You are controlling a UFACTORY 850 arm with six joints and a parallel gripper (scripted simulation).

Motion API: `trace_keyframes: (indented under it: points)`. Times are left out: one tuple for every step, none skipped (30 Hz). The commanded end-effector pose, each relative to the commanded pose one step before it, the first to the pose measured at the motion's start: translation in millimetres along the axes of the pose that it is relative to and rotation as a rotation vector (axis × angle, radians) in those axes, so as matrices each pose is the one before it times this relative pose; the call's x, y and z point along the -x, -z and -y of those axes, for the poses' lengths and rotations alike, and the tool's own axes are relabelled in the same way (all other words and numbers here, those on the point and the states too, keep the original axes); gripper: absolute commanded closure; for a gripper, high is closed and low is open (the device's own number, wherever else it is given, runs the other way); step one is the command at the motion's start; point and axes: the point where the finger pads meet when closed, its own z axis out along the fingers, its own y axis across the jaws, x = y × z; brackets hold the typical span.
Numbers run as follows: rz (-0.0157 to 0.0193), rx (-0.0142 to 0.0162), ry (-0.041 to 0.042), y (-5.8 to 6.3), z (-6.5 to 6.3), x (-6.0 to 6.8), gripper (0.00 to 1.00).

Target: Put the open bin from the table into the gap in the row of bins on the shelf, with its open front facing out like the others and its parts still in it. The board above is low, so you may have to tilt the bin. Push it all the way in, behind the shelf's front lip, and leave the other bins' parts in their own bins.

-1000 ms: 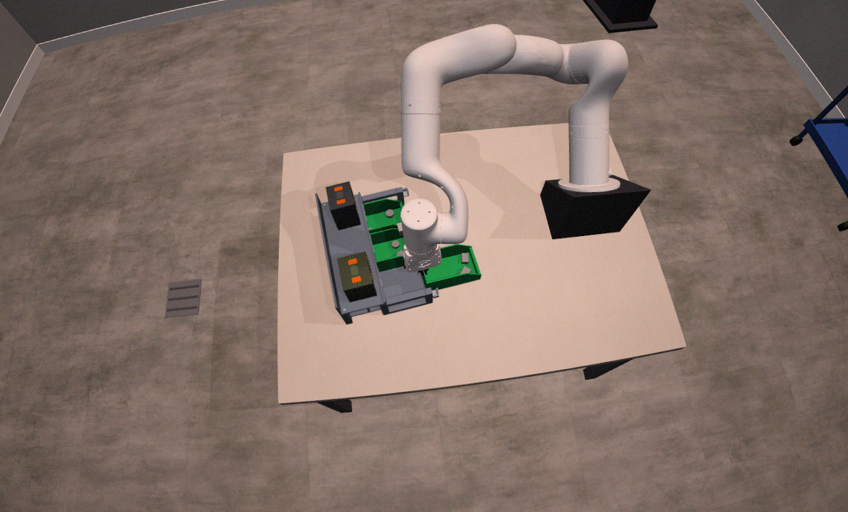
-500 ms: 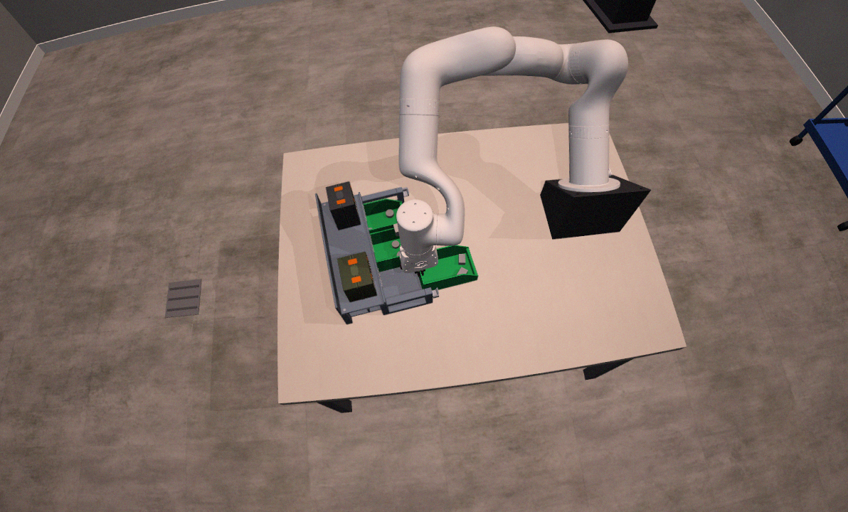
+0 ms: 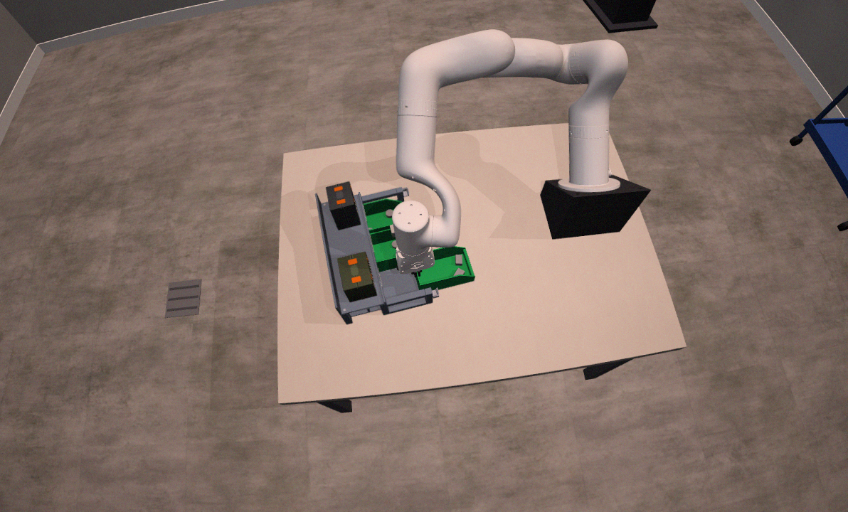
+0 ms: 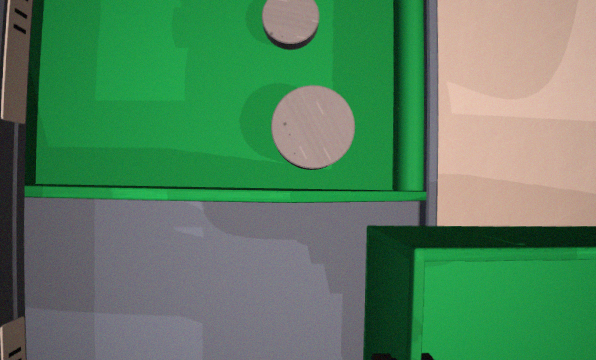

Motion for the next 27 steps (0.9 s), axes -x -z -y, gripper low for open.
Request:
trace_keyframes:
  points:
    - [0.00064,-0.00183,-0.00076,1.11,0.99,0.06,1.00]
    - [0.00000,0.00000,0.00000,0.00,0.00,0.00,1.00]
    - [0.00000,0.00000,0.00000,0.00,0.00,0.00,1.00]
    - [0.00000,0.00000,0.00000,0.00,0.00,0.00,1.00]
    - [-0.00003,-0.00598,0.00006,-0.29,-0.56,0.00,1.00]
    - [0.00000,-0.00600,0.00000,-0.29,-0.52,0.00,1.00]
    - [0.00000,-0.00600,0.00000,-0.29,-0.52,0.00,1.00]
    - [0.00000,-0.00600,0.00000,-0.28,-0.52,0.00,1.00]
    - [0.00000,-0.00600,0.00000,-0.28,-0.52,0.00,1.00]
    - [0.00000,0.00000,0.00000,0.00,0.00,0.00,1.00]
    - [0.00000,0.00000,0.00000,0.00,0.00,0.00,1.00]
    - [0.00000,0.00000,0.00000,0.00,0.00,0.00,1.00]
    - [0.00000,0.00000,0.00000,0.00,0.00,0.00,1.00]
    - [0.00000,0.00000,0.00000,0.00,0.00,0.00,1.00]
    - [0.00000,0.00000,0.00000,0.00,0.00,0.00,1.00]
    - [0.00000,0.00000,0.00000,0.00,0.00,0.00,1.00]
    - [0.00000,0.00000,0.00000,0.00,0.00,0.00,1.00]
    - [0.00000,0.00000,0.00000,0.00,0.00,0.00,1.00]
    - [0.00000,0.00000,0.00000,0.00,0.00,0.00,1.00]
    - [0.00000,0.00000,0.00000,0.00,0.00,0.00,1.00]
    - [0.00000,0.00000,0.00000,0.00,0.00,0.00,1.00]
    - [0.00003,-0.00594,-0.00008,-0.06,-0.20,0.00,1.00]
    - [0.00000,-0.00600,0.00001,-0.06,-0.22,0.00,1.00]
    - [0.00000,-0.00600,0.00001,-0.06,-0.22,0.00,1.00]
    - [0.00000,-0.00600,0.00001,-0.06,-0.22,0.00,1.00]
    - [0.00000,-0.00600,0.00001,-0.06,-0.22,0.00,1.00]
    - [0.00000,0.00000,0.00000,0.00,0.00,0.00,1.00]
